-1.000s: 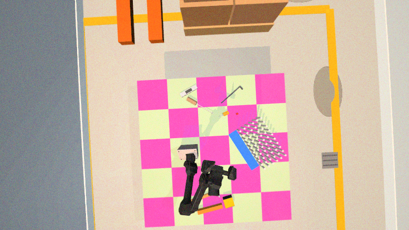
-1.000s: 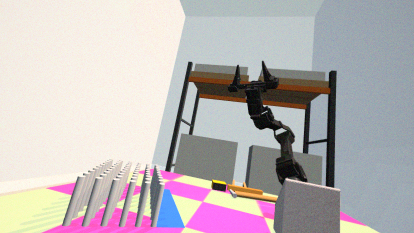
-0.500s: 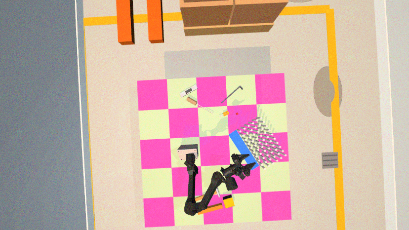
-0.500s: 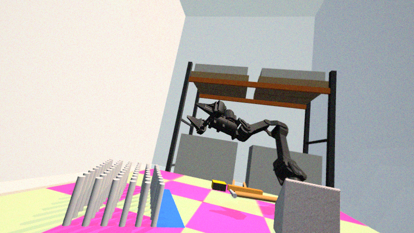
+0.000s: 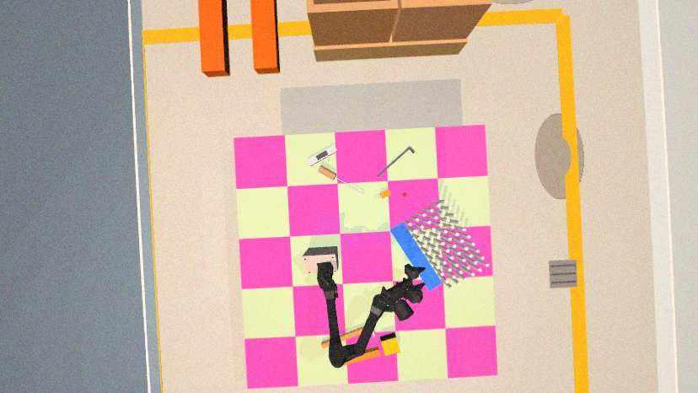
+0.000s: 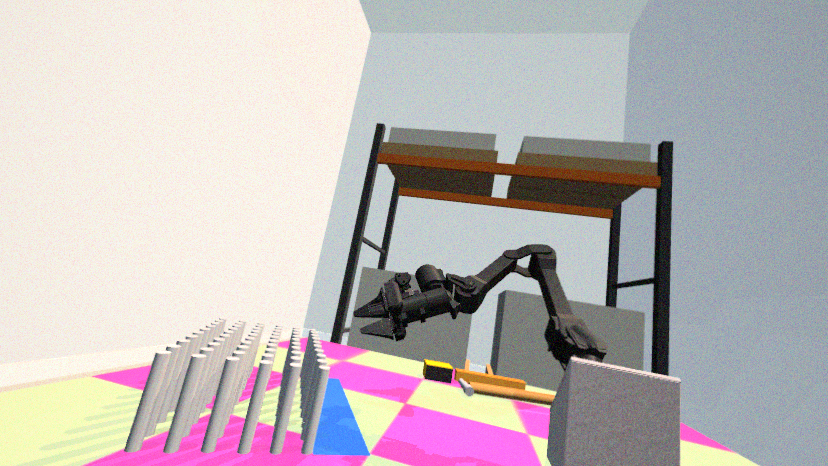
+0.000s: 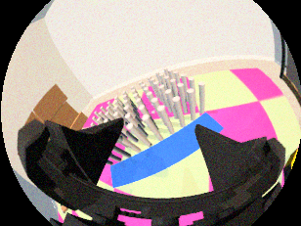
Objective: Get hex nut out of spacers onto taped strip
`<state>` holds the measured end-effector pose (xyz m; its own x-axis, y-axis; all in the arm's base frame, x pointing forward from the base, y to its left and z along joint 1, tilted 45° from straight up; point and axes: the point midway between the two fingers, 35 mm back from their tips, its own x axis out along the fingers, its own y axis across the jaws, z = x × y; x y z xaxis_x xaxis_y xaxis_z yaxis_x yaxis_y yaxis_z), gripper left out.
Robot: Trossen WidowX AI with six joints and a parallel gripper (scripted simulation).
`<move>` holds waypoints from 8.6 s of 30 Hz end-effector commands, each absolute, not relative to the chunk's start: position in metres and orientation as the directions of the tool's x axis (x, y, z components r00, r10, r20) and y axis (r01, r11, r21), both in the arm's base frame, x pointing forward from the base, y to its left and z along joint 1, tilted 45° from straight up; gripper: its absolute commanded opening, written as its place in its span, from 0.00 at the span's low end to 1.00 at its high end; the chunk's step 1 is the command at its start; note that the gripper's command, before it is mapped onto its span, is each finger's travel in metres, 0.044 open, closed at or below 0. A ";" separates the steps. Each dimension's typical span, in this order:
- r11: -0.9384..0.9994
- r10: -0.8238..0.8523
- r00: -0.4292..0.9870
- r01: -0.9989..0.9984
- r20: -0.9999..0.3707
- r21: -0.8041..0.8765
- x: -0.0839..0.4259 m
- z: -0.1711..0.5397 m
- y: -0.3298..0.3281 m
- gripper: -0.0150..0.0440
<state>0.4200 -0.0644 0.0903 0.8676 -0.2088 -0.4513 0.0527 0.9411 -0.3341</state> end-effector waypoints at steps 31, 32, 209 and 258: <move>0.942 -0.212 0.858 0.052 -0.469 -0.331 0.421 0.085 -0.063 1.00; 0.948 -0.198 0.853 0.043 -0.482 -0.314 0.423 0.081 -0.057 1.00; 0.848 -0.378 0.105 0.438 -0.920 -0.298 0.123 -0.269 0.254 0.25; 0.932 -0.326 -0.004 0.166 -0.945 -0.322 0.127 -0.289 0.197 0.25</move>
